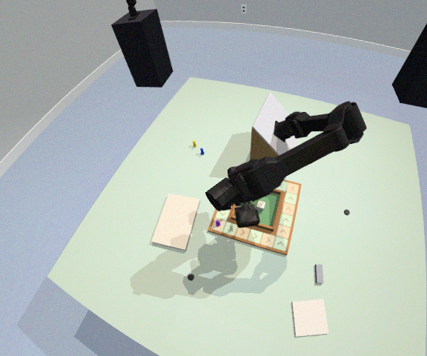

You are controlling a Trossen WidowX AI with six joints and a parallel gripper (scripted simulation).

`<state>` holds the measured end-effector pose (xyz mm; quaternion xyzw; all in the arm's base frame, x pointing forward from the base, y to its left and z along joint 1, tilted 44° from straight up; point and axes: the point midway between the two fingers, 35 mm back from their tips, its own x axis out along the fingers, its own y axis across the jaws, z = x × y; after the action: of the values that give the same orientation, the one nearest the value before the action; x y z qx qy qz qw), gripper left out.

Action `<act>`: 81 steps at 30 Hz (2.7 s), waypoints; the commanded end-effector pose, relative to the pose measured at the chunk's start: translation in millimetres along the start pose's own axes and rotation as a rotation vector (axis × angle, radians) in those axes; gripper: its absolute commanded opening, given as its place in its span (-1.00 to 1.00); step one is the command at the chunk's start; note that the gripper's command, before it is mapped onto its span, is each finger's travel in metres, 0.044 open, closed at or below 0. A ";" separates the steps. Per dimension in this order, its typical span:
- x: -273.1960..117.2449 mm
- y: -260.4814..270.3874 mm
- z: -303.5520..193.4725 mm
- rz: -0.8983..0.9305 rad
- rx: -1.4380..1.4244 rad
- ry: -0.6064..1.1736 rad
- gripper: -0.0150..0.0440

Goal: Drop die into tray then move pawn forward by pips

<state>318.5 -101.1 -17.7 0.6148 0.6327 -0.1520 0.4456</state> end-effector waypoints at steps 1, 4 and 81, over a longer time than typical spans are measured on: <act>9.2 15.0 53.2 0.032 -0.402 0.003 0.19; 19.2 18.0 82.6 0.048 -0.632 0.001 0.19; 9.3 22.6 92.5 0.042 -0.705 -0.004 -0.49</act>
<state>376.6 -143.1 -83.9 0.4372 0.6361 0.0865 0.6299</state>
